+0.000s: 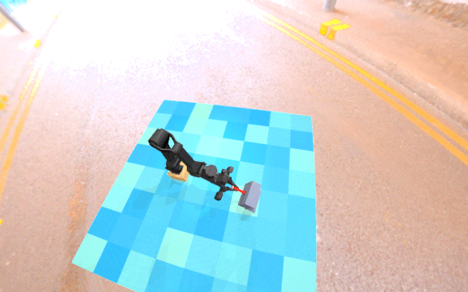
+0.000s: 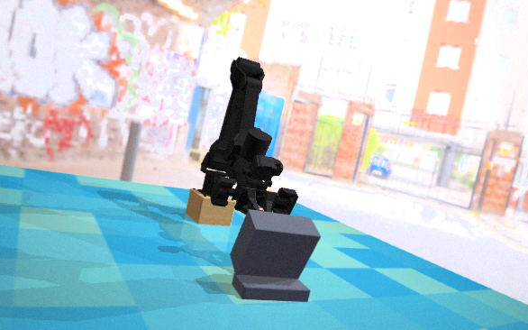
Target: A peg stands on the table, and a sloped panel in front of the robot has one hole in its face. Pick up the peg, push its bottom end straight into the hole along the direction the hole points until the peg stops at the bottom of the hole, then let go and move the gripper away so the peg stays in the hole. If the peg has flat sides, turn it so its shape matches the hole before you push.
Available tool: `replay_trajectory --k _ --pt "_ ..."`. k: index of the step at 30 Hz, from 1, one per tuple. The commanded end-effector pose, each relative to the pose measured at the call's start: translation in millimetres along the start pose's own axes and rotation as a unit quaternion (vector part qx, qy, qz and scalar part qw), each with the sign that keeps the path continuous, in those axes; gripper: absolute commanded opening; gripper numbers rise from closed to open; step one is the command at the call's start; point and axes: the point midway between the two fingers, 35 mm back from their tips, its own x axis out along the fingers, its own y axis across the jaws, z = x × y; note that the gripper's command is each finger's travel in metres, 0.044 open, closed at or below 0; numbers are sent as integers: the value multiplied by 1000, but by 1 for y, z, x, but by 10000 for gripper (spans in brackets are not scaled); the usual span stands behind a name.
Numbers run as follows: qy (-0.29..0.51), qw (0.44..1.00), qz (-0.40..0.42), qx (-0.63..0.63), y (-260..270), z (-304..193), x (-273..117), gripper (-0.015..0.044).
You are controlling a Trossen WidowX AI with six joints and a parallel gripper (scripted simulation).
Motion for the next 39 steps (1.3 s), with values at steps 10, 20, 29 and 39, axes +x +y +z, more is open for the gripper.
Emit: replay_trajectory --k 10,20,29,39 --pt "-4 1000 1 -1 0 3 4 0" --pt "-4 1000 1 -1 0 2 7 0" --pt "-4 1000 1 -1 0 2 10 0" --pt "-4 1000 1 -1 0 1 13 0"
